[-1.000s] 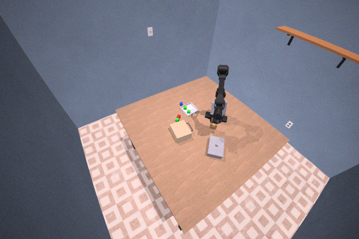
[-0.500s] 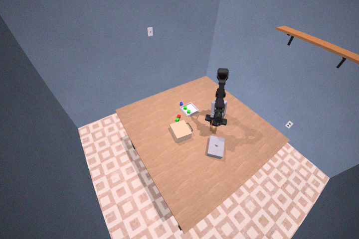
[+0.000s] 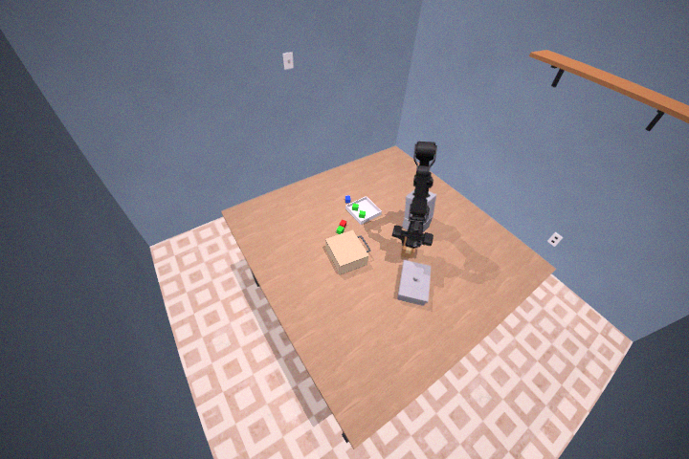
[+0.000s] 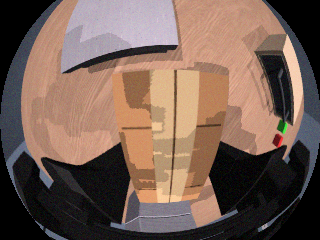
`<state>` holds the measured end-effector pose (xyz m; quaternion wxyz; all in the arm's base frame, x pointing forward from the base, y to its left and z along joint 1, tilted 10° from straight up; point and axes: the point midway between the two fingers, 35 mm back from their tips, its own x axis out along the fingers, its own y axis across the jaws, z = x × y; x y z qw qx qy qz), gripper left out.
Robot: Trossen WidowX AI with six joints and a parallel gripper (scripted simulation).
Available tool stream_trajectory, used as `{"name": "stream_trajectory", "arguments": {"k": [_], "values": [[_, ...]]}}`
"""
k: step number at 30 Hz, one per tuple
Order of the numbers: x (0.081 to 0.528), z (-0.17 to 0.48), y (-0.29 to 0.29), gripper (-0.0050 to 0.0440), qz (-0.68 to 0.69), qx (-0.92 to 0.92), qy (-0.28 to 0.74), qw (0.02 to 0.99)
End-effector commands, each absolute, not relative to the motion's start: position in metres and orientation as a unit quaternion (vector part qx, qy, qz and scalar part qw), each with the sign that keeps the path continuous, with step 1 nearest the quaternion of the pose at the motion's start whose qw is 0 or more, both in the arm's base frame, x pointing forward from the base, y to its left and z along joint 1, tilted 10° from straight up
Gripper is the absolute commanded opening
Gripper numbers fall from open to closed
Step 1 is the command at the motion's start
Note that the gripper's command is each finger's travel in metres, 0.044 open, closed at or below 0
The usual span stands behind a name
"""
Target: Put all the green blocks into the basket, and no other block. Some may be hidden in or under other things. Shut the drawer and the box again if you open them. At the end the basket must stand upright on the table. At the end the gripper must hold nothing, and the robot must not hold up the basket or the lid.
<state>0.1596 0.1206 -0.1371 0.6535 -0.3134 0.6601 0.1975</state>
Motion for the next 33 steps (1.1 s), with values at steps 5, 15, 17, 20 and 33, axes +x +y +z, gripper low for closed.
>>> {"name": "stream_trajectory", "arguments": {"k": [5, 15, 17, 20, 33], "values": [[0.158, -0.152, 0.116, 0.0, 0.197, -0.317, 0.663, 0.649], [0.158, -0.166, 0.114, 0.0, 0.197, -0.317, 0.663, 0.649], [0.158, -0.168, 0.113, 0.0, 0.197, -0.317, 0.663, 0.649], [0.158, -0.169, 0.113, 0.0, 0.197, -0.317, 0.663, 0.649], [0.159, -0.179, 0.111, 0.0, 0.197, -0.317, 0.663, 0.649]]}}
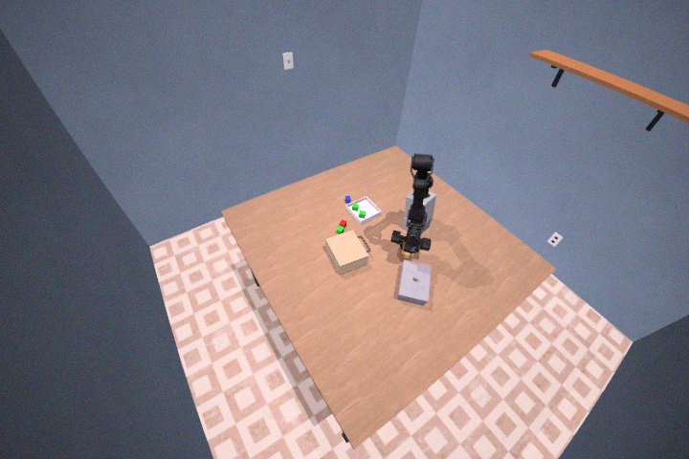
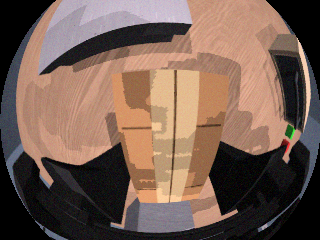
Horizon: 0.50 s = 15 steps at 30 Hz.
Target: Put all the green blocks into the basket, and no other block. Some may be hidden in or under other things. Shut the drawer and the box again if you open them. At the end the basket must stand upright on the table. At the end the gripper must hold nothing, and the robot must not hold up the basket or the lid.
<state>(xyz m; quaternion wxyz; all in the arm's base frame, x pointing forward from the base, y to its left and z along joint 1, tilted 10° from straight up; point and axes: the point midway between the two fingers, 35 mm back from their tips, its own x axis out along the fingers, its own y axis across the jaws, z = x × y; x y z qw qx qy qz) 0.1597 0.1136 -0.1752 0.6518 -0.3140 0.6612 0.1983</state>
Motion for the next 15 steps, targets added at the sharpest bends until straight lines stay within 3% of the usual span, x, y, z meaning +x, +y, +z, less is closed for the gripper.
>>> {"name": "stream_trajectory", "arguments": {"k": [1, 2, 15], "values": [[0.159, -0.179, 0.111, 0.0, 0.197, -0.317, 0.663, 0.649], [0.159, -0.179, 0.111, 0.044, 0.197, -0.317, 0.663, 0.649], [0.158, -0.165, 0.114, 0.044, 0.197, -0.317, 0.663, 0.649]]}}
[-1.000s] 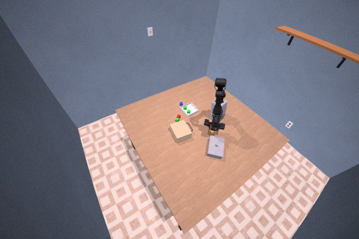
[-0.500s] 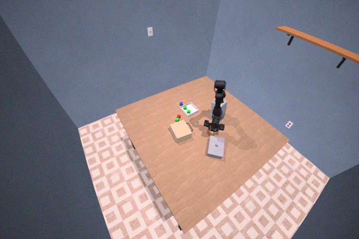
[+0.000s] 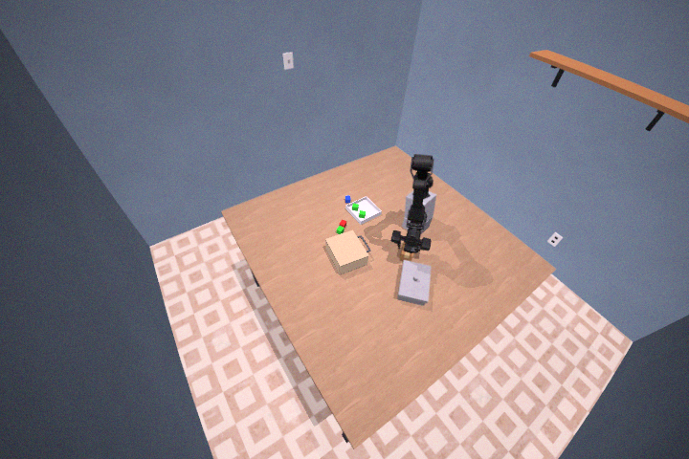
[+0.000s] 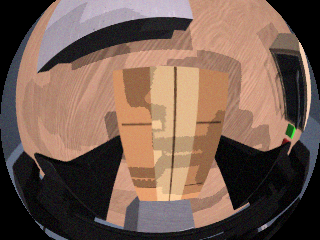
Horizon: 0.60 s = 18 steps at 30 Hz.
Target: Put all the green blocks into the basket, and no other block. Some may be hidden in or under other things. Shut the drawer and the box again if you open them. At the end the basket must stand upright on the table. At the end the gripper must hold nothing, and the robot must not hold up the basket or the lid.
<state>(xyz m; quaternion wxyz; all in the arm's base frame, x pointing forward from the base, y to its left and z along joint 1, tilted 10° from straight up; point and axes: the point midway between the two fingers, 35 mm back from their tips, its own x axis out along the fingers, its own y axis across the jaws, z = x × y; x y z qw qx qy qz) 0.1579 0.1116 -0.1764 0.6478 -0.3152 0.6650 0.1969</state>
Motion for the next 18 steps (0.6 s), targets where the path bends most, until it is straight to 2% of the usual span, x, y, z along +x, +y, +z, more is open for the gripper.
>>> {"name": "stream_trajectory", "arguments": {"k": [1, 18], "values": [[0.158, -0.159, 0.115, 0.044, 0.197, -0.317, 0.663, 0.649], [0.154, -0.062, 0.131, 0.044, 0.197, -0.317, 0.663, 0.649]]}}
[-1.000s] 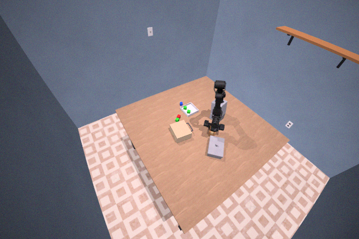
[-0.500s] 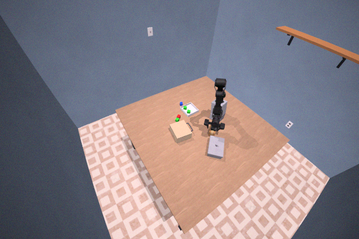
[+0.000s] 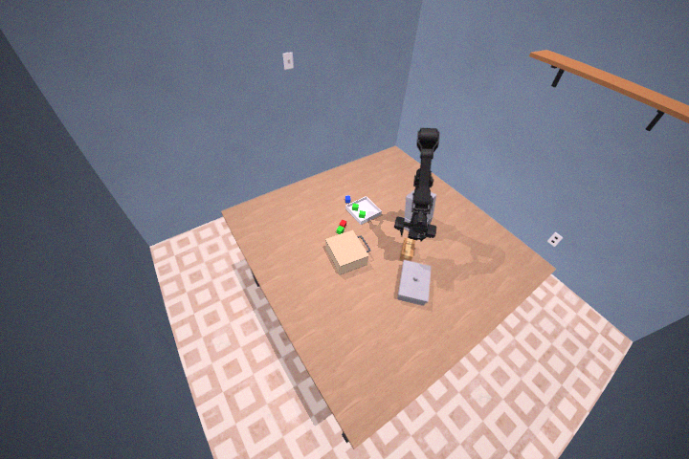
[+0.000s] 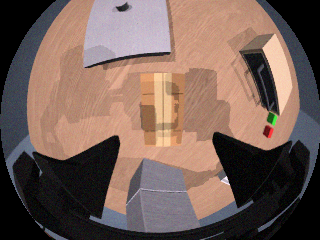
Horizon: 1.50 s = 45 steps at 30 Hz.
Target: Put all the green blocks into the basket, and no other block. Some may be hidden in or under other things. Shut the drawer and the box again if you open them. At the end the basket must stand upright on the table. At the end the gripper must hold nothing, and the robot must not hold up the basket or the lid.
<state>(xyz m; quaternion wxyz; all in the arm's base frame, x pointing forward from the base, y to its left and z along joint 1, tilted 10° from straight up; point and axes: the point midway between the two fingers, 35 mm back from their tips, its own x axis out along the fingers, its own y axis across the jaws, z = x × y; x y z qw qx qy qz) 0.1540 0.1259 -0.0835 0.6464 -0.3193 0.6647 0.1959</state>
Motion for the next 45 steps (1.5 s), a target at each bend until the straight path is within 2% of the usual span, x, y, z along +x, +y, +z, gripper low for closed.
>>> {"name": "stream_trajectory", "arguments": {"k": [1, 6, 7, 16, 22, 29, 39, 45], "values": [[0.154, -0.062, 0.131, 0.044, 0.197, -0.317, 0.663, 0.649], [0.154, -0.062, 0.131, 0.044, 0.197, -0.317, 0.663, 0.649], [0.16, -0.06, 0.123, 0.0243, 0.174, -0.295, 0.669, 0.659], [0.24, -0.053, 0.101, 0.0243, 0.172, -0.292, 0.67, 0.66], [0.264, -0.049, 0.083, 0.0243, 0.159, -0.28, 0.673, 0.666], [0.313, -0.039, 0.035, 0.0243, 0.147, -0.267, 0.676, 0.671], [0.346, -0.028, -0.021, 0.0243, 0.134, -0.255, 0.679, 0.676], [0.366, -0.018, -0.076, 0.0243, 0.121, -0.242, 0.681, 0.68]]}}
